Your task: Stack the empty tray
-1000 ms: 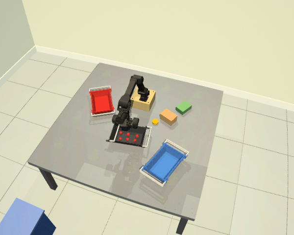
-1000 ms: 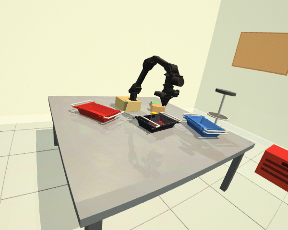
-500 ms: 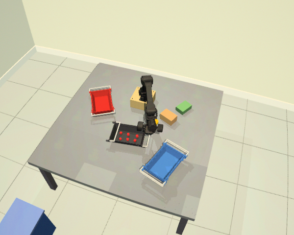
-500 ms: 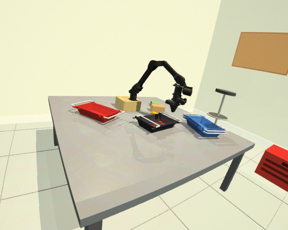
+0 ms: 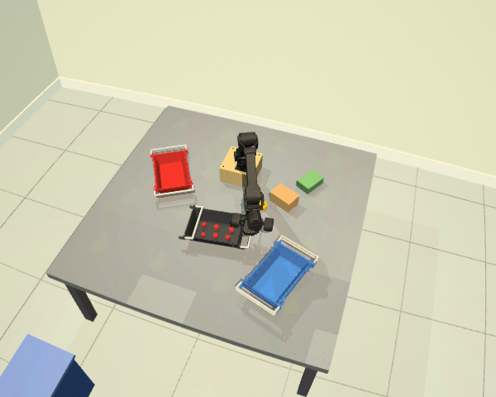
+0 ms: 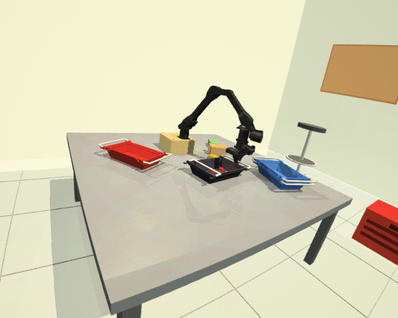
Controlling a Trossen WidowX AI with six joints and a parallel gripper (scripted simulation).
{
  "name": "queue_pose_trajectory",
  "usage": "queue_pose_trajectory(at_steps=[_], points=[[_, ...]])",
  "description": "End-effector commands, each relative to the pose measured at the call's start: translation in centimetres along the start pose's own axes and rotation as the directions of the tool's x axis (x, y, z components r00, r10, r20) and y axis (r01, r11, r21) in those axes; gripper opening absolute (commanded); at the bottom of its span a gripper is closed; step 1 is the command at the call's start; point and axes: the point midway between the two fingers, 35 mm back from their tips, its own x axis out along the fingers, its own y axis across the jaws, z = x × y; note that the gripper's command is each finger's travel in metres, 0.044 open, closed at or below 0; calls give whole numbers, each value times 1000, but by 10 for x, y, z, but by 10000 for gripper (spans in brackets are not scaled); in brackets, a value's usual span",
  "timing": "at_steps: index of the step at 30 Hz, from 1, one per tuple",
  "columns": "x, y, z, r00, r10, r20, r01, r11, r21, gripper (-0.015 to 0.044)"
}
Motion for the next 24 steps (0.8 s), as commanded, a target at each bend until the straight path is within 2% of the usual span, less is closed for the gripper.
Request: queue_pose_trajectory(at_steps=[1,13,24], points=[[6,0,0,1000,-2,2,2,1000,5,88],[-27,-27,0,1000,-4,3,4,1000,5,88],[-24,-60,0,1000,-7,3,7,1000,4,88]])
